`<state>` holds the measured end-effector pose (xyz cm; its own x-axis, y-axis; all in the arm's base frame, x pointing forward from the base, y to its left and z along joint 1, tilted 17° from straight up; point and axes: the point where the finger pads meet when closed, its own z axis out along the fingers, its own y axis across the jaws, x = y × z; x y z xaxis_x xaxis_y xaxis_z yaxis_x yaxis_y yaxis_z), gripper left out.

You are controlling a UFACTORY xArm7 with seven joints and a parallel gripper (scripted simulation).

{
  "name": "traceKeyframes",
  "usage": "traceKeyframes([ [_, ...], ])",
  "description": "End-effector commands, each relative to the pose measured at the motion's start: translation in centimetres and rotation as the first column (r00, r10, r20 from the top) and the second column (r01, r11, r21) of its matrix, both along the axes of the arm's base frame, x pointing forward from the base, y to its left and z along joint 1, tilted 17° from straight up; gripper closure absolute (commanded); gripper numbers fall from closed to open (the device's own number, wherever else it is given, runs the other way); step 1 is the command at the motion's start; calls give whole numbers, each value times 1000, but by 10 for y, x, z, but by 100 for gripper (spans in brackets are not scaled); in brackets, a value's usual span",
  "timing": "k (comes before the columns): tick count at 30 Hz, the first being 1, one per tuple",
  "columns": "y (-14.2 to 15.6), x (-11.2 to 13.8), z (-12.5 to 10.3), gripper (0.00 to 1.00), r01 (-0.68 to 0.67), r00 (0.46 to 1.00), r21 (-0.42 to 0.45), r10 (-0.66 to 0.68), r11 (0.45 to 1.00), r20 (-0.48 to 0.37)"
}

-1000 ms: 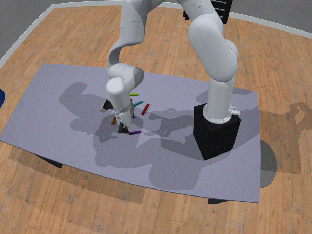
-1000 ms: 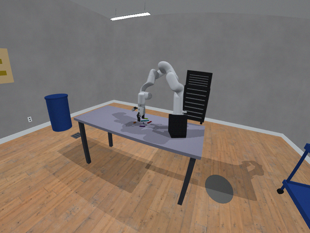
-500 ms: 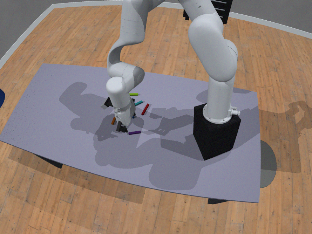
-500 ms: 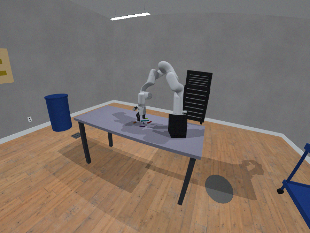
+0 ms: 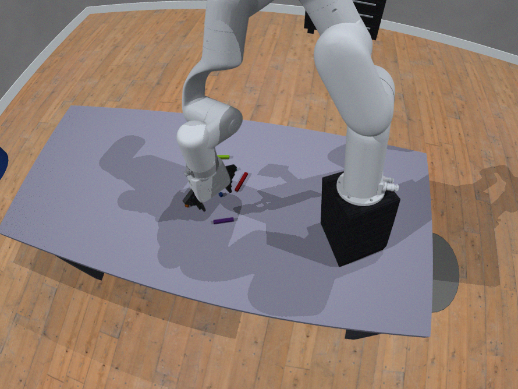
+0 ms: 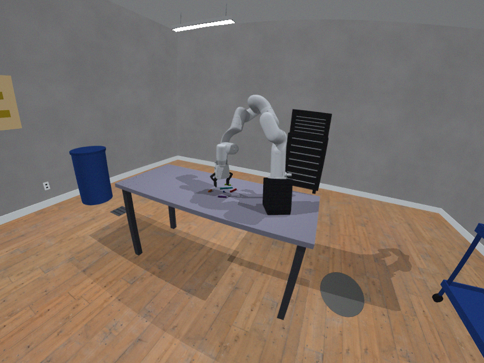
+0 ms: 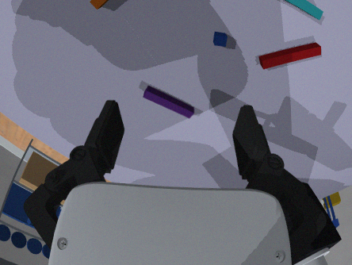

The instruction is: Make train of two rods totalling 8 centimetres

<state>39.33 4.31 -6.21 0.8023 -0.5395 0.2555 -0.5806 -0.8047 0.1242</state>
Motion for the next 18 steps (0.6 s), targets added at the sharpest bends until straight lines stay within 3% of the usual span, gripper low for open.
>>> traceKeyframes([
  [1,-4,1,3,0,153,986,24,-155,988,59],
  [6,-10,2,5,0,331,937,65,-336,941,98],
  [12,-17,3,8,0,522,834,123,-535,844,134],
  [14,-17,3,8,0,522,834,123,-535,844,134],
  [15,-19,3,9,0,592,779,148,-610,792,145],
  [18,-22,3,10,0,655,720,174,-677,735,153],
])
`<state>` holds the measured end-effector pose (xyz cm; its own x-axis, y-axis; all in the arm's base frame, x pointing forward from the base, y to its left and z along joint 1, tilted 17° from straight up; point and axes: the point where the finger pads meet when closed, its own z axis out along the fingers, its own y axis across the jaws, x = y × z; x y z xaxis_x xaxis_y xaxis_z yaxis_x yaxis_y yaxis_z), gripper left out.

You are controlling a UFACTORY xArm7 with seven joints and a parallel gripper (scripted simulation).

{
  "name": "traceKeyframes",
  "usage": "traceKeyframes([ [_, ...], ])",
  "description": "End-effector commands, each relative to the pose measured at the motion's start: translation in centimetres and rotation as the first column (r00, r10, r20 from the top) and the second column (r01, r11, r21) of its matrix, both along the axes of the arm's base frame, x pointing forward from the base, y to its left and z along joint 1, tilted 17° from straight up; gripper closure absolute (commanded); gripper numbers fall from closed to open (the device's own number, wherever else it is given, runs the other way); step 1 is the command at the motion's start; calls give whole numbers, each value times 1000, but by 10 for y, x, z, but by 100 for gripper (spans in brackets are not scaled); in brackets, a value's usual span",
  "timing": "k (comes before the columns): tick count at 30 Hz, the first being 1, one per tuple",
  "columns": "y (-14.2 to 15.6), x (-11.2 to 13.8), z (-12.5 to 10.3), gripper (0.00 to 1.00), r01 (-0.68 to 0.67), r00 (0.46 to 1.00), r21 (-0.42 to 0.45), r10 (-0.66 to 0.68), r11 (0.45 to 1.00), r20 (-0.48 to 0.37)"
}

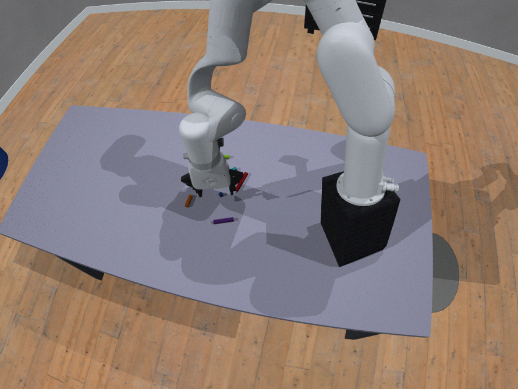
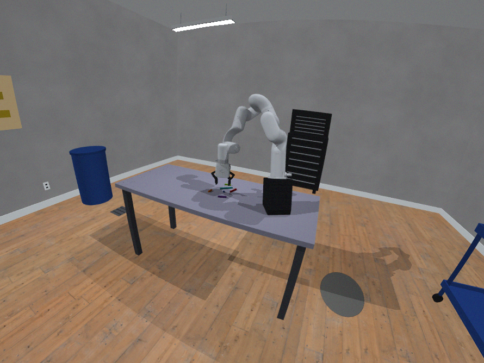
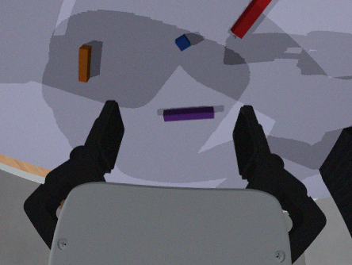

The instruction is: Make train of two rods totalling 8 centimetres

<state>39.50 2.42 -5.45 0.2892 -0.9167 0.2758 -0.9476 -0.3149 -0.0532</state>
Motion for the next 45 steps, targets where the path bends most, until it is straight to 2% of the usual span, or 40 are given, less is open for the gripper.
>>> traceKeyframes([
  [1,-4,2,3,0,153,986,22,-154,988,62],
  [6,-10,2,6,0,330,937,65,-335,942,102],
  [11,-15,3,8,0,490,854,114,-502,864,133],
  [13,-15,3,8,0,490,854,114,-502,864,133],
  [15,-19,4,10,0,588,782,150,-606,795,149],
  [23,-25,4,14,0,743,609,223,-776,631,164],
  [26,-26,5,14,0,759,587,231,-793,609,165],
  [31,-26,5,14,0,760,584,232,-795,607,165],
  [32,-26,5,14,76,760,584,232,-795,607,165],
  [45,-26,5,14,76,760,584,232,-795,607,165],
])
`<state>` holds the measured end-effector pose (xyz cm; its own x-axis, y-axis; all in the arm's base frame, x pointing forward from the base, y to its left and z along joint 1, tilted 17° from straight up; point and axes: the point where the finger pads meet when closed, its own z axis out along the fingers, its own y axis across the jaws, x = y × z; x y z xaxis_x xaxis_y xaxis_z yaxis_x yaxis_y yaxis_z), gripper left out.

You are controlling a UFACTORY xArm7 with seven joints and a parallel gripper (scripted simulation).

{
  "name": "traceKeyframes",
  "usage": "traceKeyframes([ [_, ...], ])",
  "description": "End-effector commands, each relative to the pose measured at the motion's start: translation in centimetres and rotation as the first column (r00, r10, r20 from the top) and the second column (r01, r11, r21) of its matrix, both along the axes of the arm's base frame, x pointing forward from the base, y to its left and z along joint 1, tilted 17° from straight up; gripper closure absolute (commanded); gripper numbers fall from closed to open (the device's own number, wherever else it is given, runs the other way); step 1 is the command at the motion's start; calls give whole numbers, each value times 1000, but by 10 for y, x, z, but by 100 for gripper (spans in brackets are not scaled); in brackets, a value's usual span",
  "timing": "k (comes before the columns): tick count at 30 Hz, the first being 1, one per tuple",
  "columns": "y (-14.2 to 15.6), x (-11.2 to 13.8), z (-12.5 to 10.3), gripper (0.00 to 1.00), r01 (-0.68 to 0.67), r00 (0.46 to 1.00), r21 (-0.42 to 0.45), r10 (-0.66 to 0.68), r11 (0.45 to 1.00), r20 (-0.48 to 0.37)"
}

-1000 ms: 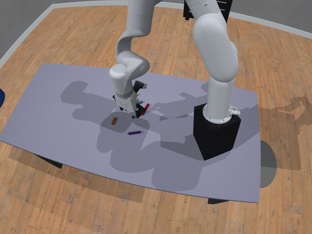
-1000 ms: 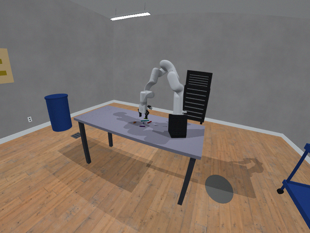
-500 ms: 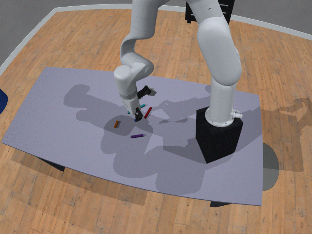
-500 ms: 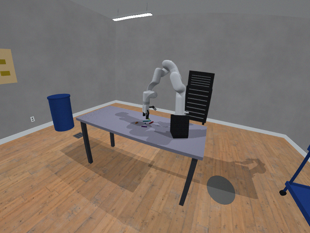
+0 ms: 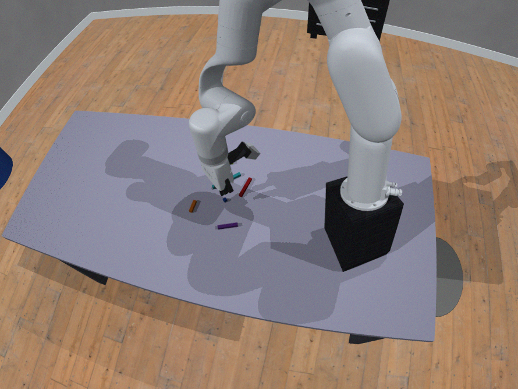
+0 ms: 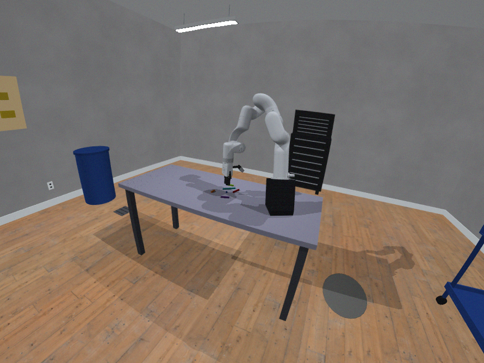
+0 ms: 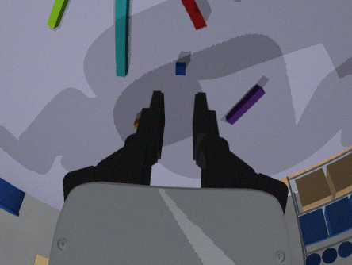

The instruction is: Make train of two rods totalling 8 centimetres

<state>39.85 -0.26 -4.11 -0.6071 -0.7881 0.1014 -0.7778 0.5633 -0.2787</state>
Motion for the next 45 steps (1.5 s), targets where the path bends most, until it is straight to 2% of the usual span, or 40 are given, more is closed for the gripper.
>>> traceKeyframes([
  [1,1,1,1,76,-1,1000,1,1,1000,3],
  [28,0,1,0,76,-1,1000,1,1,1000,3],
  [45,-3,3,-13,76,-1,1000,1,1,1000,3],
])
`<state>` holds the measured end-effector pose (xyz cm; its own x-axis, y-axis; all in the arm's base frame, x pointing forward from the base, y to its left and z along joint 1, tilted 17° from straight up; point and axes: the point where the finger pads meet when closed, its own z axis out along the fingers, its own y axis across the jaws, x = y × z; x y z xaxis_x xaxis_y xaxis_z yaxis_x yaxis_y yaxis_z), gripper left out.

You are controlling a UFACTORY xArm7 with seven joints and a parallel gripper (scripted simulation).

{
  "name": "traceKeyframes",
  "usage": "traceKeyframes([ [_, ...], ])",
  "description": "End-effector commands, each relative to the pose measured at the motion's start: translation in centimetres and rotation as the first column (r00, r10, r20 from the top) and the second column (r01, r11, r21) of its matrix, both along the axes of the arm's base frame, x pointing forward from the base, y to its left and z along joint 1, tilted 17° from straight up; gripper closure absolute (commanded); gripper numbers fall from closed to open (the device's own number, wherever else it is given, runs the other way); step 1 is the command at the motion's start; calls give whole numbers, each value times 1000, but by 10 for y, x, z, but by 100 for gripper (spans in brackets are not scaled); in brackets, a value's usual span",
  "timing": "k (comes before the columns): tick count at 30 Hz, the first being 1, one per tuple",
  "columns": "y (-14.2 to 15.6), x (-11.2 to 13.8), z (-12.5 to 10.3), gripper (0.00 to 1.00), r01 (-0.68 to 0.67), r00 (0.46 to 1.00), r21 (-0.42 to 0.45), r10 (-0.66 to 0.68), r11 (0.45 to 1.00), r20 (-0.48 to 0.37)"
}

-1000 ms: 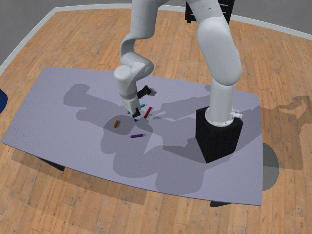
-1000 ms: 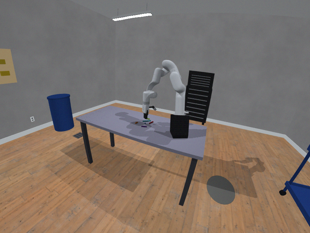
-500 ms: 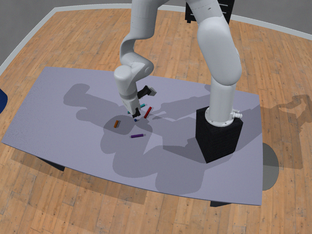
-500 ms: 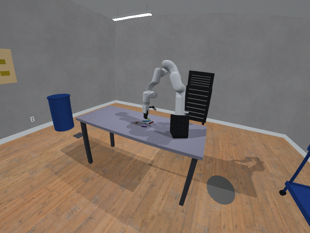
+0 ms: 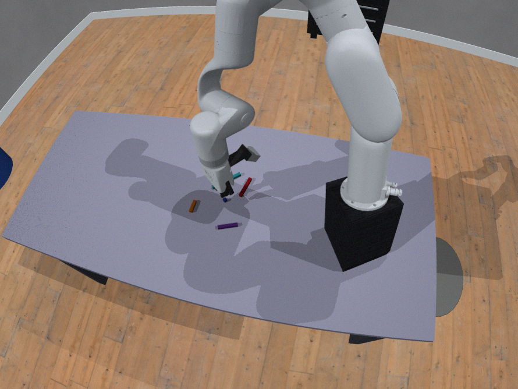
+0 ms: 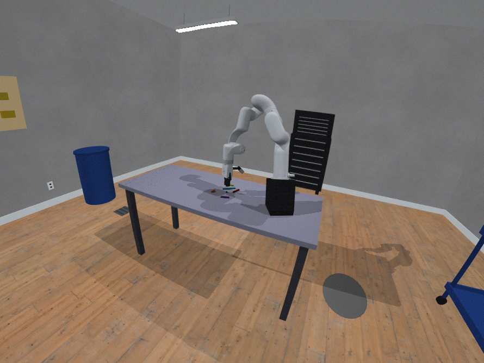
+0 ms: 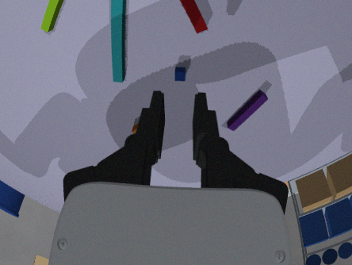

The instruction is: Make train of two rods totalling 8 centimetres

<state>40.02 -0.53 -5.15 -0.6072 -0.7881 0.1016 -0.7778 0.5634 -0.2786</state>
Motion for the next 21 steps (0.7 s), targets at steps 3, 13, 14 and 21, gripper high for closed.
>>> traceKeyframes([
  [3,-1,2,-7,76,-1,1000,1,1,1000,3],
  [13,-4,4,-19,76,-1,1000,1,1,1000,3],
  [14,-5,5,-21,76,-1,1000,1,1,1000,3],
  [21,-7,6,-30,76,-1,1000,1,1,1000,3],
])
